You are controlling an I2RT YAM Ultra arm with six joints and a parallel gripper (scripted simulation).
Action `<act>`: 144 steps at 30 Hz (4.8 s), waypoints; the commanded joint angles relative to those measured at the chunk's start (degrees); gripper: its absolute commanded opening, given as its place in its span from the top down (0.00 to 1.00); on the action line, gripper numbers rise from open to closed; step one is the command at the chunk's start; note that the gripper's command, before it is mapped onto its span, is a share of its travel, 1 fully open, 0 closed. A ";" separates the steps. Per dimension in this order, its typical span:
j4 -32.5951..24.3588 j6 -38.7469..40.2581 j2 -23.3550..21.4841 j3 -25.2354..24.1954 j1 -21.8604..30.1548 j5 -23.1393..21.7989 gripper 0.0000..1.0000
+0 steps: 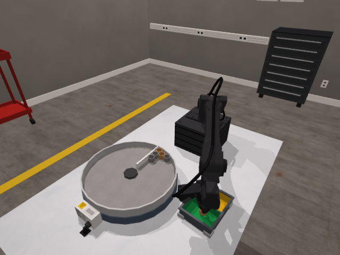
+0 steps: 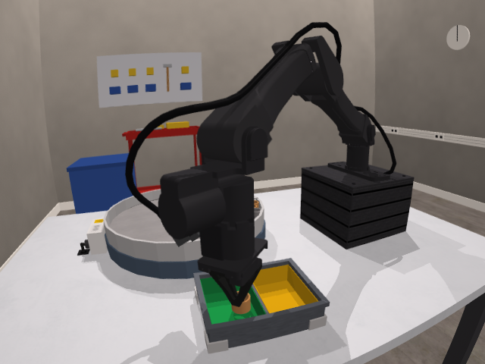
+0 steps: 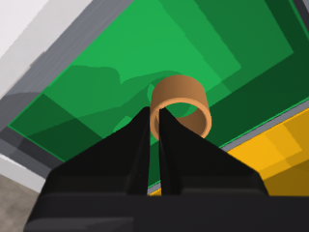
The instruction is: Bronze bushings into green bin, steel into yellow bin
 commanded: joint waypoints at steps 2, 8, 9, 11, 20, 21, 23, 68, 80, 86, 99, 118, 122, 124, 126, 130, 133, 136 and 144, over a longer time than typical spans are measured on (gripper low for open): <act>1.11 -0.23 -0.28 0.26 -0.60 0.75 1.00; 0.54 -0.23 -1.05 0.68 -0.60 0.76 1.00; 0.31 -0.23 -1.04 0.69 -0.60 0.75 1.00; 0.31 -0.23 -1.04 0.69 -0.60 0.75 1.00; 0.31 -0.23 -1.04 0.69 -0.60 0.75 1.00; 0.31 -0.23 -1.04 0.69 -0.60 0.75 1.00; 0.31 -0.23 -1.04 0.69 -0.60 0.75 1.00; 0.53 -0.41 0.99 1.70 -0.51 0.75 1.00; 0.53 -0.41 0.99 1.70 -0.51 0.75 1.00; 0.53 -0.41 0.99 1.70 -0.51 0.75 1.00; 0.53 -0.41 0.99 1.70 -0.51 0.75 0.87; 0.53 -0.41 0.99 1.70 -0.51 0.75 0.87; 0.53 -0.41 0.99 1.70 -0.51 0.75 0.87; 0.53 -0.41 0.99 1.70 -0.51 0.75 0.87; 0.53 -0.41 0.99 1.70 -0.51 0.75 0.87; 0.53 -0.41 0.99 1.70 -0.51 0.75 0.87; 0.41 -0.41 0.85 1.71 -0.51 0.75 0.87; -0.37 -0.39 -0.92 1.68 -0.50 0.75 0.87; -2.27 -0.36 -2.92 1.82 -0.47 0.76 0.87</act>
